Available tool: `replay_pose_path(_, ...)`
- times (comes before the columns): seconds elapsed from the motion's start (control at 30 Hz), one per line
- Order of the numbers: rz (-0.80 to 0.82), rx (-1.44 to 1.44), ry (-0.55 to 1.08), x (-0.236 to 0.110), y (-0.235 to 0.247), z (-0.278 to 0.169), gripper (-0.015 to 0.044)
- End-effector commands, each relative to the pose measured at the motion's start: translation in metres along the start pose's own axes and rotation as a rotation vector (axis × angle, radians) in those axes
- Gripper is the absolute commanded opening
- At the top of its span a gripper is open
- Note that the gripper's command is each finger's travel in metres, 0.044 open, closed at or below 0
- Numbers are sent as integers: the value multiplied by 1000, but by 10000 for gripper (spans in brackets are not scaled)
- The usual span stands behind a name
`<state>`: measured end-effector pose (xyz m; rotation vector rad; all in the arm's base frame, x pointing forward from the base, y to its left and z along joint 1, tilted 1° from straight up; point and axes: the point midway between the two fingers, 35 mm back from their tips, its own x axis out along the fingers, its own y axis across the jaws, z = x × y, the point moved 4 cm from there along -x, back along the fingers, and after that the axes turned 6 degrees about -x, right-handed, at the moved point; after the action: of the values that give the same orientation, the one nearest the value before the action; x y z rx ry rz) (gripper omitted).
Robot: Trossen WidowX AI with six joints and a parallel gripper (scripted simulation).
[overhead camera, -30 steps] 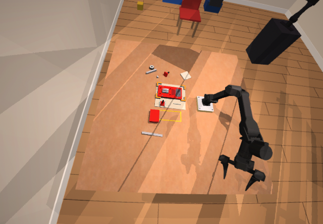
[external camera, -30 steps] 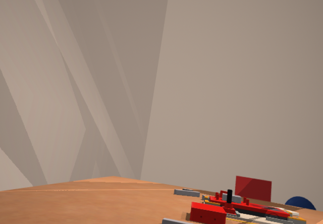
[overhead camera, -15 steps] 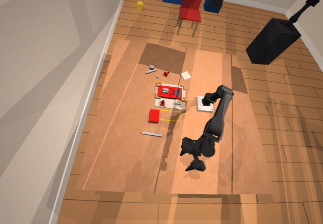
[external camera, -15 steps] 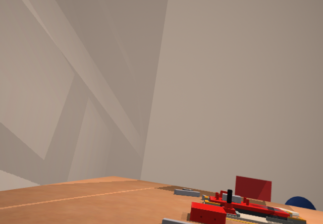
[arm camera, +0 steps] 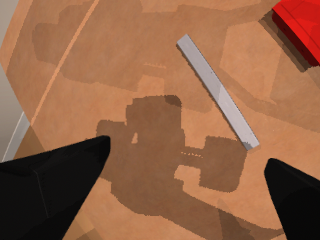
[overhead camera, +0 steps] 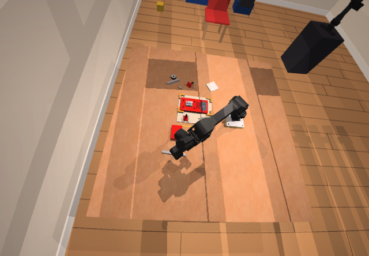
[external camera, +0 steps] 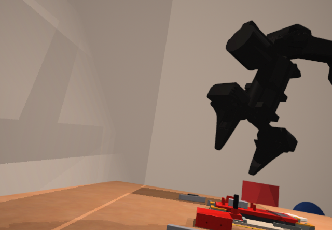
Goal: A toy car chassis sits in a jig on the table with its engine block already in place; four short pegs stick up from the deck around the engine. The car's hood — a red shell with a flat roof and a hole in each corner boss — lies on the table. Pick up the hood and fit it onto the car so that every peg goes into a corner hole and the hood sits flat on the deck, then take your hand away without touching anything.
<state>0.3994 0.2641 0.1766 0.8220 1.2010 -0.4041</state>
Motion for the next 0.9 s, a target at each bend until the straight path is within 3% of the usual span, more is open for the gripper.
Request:
replay_pose_path(0.0,-117,230,2,14,-25,47,440)
replay_pose_path(0.27,-352,705,-7,31,-90,125,440)
replay_pose_path(0.87,-357,716,-7,39,-94,125,440)
